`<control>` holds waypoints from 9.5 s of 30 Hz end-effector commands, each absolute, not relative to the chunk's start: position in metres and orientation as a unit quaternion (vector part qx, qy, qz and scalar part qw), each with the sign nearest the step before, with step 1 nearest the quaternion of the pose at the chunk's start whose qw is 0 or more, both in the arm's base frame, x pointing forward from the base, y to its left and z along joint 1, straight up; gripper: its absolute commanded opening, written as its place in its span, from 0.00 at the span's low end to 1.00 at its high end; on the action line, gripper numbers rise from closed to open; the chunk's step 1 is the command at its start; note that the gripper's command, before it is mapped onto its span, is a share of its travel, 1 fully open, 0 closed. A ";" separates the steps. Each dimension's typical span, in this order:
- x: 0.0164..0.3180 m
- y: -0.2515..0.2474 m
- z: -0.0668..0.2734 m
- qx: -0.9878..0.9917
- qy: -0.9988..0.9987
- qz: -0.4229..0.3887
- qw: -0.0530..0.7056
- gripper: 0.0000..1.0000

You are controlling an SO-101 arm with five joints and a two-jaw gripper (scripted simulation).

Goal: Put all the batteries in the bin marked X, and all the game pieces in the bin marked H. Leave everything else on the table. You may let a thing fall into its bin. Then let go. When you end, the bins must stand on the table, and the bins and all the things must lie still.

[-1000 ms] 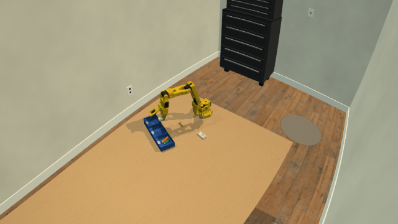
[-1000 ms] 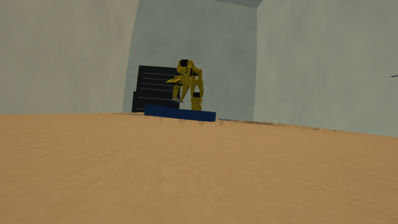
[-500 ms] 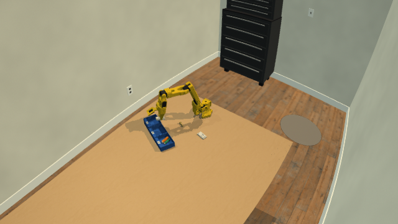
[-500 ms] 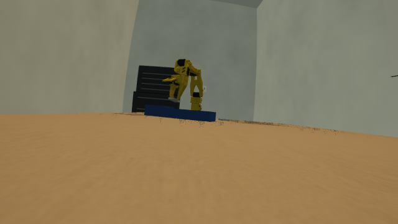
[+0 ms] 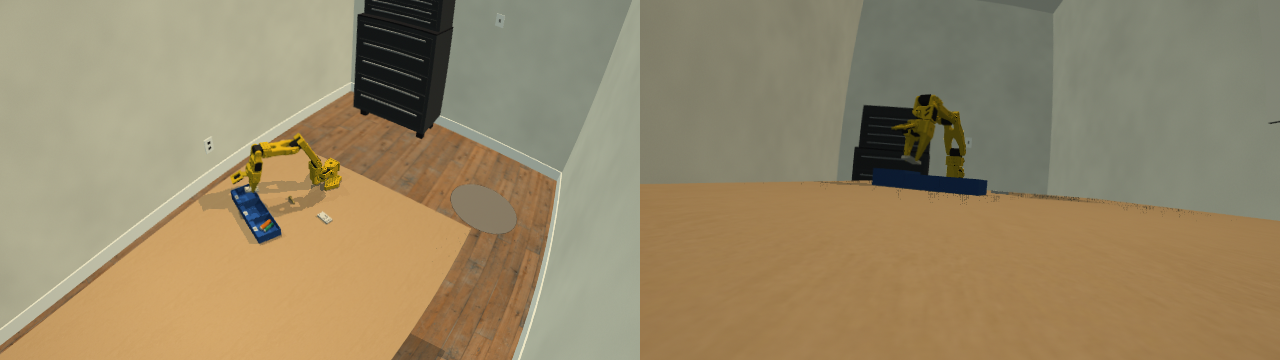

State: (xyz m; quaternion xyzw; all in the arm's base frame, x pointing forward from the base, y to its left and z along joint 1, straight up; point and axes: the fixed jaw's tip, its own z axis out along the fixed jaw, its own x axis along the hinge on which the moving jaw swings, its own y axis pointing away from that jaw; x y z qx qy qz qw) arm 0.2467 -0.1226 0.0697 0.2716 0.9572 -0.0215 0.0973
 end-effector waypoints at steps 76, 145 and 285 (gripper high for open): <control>0.257 -0.156 0.071 0.283 0.947 -0.043 0.147 0.00; 0.259 -0.158 0.053 0.282 0.944 -0.048 0.166 0.00; 0.257 -0.112 0.088 0.187 0.969 -0.039 0.154 0.24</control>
